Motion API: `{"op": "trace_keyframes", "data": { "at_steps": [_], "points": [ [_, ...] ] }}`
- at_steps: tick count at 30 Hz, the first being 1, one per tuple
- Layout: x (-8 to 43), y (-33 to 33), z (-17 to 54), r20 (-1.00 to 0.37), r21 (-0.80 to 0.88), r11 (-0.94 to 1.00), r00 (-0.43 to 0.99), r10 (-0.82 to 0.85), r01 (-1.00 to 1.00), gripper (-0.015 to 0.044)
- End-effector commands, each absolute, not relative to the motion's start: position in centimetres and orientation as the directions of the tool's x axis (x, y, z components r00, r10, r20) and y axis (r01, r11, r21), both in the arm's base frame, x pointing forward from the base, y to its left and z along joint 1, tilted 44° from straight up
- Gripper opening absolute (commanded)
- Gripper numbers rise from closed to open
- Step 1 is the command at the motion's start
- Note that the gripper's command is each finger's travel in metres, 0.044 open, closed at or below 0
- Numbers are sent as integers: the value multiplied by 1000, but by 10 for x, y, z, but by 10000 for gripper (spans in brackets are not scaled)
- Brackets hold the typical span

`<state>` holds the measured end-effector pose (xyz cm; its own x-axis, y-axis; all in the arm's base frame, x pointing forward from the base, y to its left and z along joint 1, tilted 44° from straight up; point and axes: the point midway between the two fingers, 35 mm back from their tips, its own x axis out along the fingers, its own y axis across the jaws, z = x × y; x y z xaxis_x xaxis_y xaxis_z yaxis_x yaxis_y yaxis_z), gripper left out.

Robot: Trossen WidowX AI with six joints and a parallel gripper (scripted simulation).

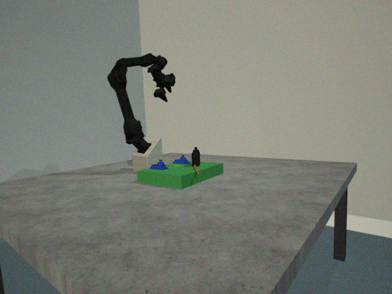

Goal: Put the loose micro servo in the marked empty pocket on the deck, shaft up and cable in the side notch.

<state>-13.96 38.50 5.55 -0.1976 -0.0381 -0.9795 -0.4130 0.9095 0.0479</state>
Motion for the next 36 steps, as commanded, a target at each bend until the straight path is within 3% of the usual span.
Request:
{"op": "trace_keyframes", "data": {
  "at_steps": [1, 16, 36],
  "points": [
    [-118, 387, 51, -986, 40, 887, -165, -41, -460, 440],
    [-17, 385, 33, -996, -36, 750, -36, -79, -660, 440],
    [130, 335, 14, -967, -191, 349, 114, -230, -918, 440]
  ]
}}
